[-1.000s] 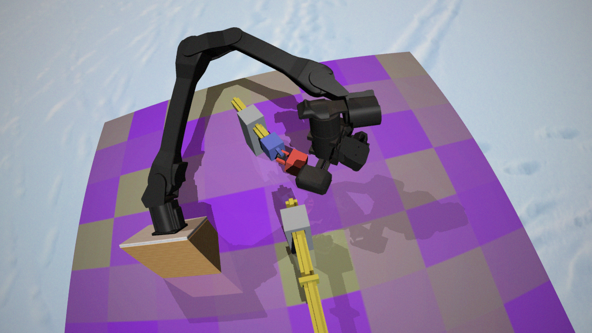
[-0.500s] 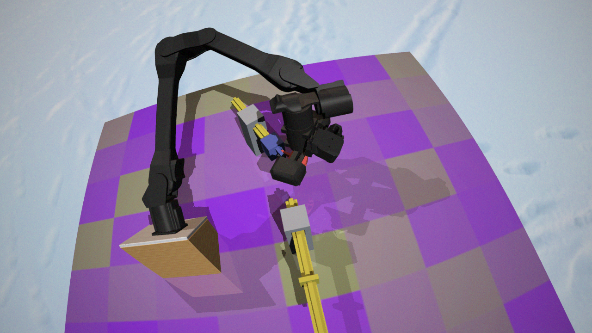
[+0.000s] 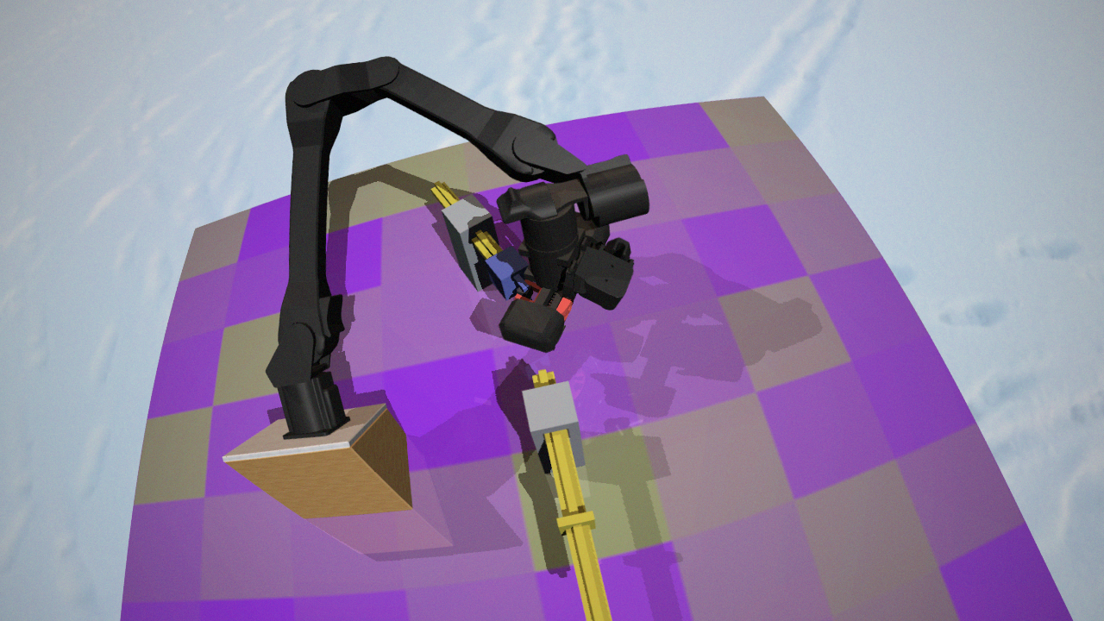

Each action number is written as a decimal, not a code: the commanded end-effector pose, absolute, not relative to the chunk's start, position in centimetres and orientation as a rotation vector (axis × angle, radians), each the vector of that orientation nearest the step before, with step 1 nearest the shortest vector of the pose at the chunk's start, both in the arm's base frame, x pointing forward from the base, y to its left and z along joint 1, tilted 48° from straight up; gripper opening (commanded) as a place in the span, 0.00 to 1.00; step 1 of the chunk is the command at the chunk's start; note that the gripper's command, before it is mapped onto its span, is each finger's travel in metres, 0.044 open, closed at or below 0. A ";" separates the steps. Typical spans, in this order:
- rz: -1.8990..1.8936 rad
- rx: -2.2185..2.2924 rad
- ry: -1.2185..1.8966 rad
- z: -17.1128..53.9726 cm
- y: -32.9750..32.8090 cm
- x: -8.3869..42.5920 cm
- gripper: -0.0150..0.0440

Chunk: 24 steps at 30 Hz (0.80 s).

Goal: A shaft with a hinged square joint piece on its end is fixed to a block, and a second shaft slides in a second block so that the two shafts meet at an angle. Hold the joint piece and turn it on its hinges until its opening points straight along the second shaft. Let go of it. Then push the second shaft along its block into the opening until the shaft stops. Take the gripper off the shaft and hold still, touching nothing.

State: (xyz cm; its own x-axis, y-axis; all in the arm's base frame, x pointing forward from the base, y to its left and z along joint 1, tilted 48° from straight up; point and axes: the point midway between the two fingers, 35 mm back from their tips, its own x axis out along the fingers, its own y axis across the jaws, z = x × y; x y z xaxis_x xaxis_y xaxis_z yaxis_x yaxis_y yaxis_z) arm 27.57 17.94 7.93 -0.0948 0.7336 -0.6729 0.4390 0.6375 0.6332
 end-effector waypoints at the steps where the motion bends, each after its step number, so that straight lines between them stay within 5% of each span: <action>1: 0.318 0.962 1.738 7.4 18.4 27.3 1.00; 8: 0.319 0.963 1.739 6.8 19.1 27.1 1.00; 18: 0.319 0.963 1.739 6.8 19.1 27.1 0.56; 24: 0.319 0.963 1.739 6.8 19.1 27.1 0.56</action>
State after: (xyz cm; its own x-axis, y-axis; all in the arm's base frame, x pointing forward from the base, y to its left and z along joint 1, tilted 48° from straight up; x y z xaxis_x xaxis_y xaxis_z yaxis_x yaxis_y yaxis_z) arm 27.11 19.06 6.87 -0.1013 0.7338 -0.6718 0.4427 0.6380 0.6301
